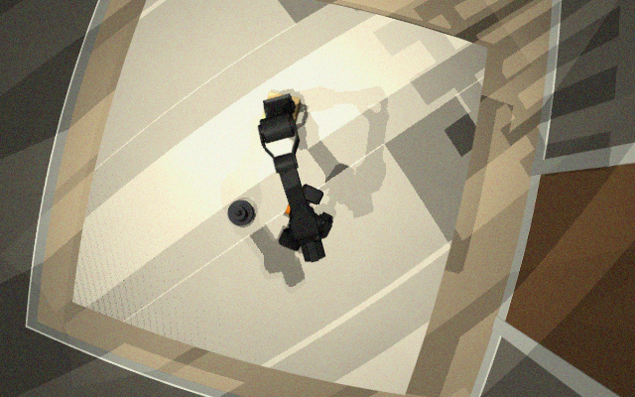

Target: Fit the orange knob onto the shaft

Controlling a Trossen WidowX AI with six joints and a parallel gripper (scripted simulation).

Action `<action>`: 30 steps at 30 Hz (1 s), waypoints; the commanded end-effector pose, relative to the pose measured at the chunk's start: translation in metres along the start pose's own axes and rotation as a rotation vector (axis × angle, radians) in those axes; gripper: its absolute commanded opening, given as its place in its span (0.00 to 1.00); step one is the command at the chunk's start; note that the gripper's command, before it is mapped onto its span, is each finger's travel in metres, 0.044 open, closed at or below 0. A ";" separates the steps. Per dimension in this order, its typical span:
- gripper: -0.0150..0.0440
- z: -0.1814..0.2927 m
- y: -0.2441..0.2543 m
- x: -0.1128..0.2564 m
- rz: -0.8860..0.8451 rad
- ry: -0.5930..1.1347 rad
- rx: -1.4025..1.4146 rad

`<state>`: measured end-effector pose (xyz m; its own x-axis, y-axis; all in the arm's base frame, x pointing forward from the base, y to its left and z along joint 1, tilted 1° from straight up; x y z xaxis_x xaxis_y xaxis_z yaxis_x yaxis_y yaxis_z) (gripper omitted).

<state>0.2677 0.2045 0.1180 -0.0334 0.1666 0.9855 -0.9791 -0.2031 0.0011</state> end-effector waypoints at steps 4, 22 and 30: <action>1.00 -0.002 0.004 -0.022 0.003 -0.007 0.003; 1.00 -0.007 0.003 -0.045 0.003 -0.007 0.003; 1.00 -0.009 0.003 -0.058 0.003 -0.007 0.003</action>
<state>0.2666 0.2038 0.0662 -0.0427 0.1566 0.9867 -0.9790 -0.2036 -0.0100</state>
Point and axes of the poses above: the point midway between the two fingers, 35 mm back from their tips, its own x axis back along the fingers, its own y axis across the jaws, z = x × y, the point moved 7 cm from there along x, back along the fingers, and after that the axes turned 11 degrees about x, right-handed, at the moved point
